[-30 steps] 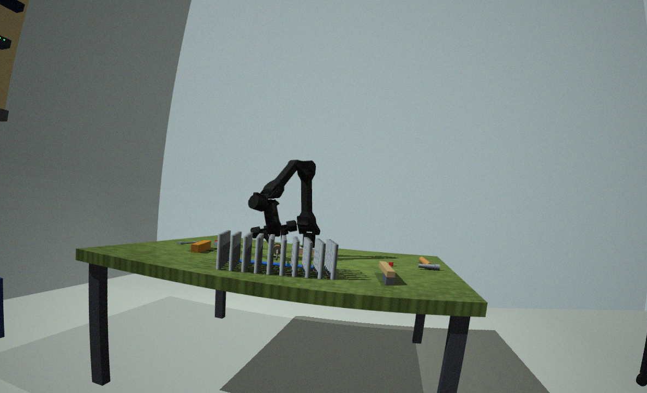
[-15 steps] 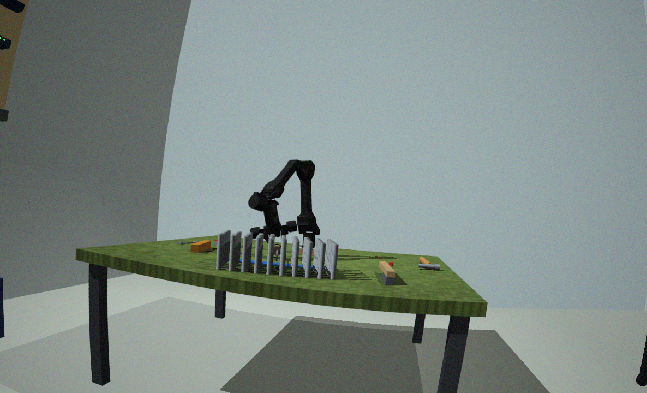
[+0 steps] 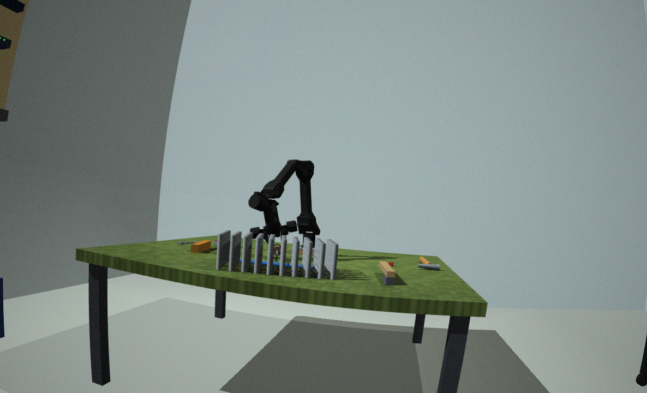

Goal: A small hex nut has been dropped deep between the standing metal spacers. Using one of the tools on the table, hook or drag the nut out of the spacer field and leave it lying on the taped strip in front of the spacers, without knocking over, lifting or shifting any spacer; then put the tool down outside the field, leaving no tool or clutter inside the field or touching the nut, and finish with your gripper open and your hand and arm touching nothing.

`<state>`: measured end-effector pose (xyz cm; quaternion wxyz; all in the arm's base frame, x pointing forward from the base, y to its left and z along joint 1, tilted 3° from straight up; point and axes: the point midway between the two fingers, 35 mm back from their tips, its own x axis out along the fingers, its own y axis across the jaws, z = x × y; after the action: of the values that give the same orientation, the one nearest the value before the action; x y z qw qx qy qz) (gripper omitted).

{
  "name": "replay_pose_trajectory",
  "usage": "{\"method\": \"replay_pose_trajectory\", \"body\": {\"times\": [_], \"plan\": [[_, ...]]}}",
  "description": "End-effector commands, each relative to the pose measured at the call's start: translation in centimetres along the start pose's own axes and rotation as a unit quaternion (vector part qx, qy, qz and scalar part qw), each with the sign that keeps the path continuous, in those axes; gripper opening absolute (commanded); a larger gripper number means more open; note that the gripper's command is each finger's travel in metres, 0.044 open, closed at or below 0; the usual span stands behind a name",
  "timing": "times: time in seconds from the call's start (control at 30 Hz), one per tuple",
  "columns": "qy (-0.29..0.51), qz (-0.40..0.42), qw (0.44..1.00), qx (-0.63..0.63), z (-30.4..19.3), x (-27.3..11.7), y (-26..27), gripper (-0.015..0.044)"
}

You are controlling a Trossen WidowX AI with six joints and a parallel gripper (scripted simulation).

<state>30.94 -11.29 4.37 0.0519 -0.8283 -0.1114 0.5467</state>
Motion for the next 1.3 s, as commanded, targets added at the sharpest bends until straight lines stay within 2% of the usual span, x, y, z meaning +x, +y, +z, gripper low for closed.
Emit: {"method": "replay_pose_trajectory", "body": {"times": [0.0,1.27], "plan": [[0.001,0.002,1.000,0.000,-0.5,0.2,0.2,0.0000],[0.003,0.003,1.000,0.000,-3.3,1.4,0.1,0.0000]]}}
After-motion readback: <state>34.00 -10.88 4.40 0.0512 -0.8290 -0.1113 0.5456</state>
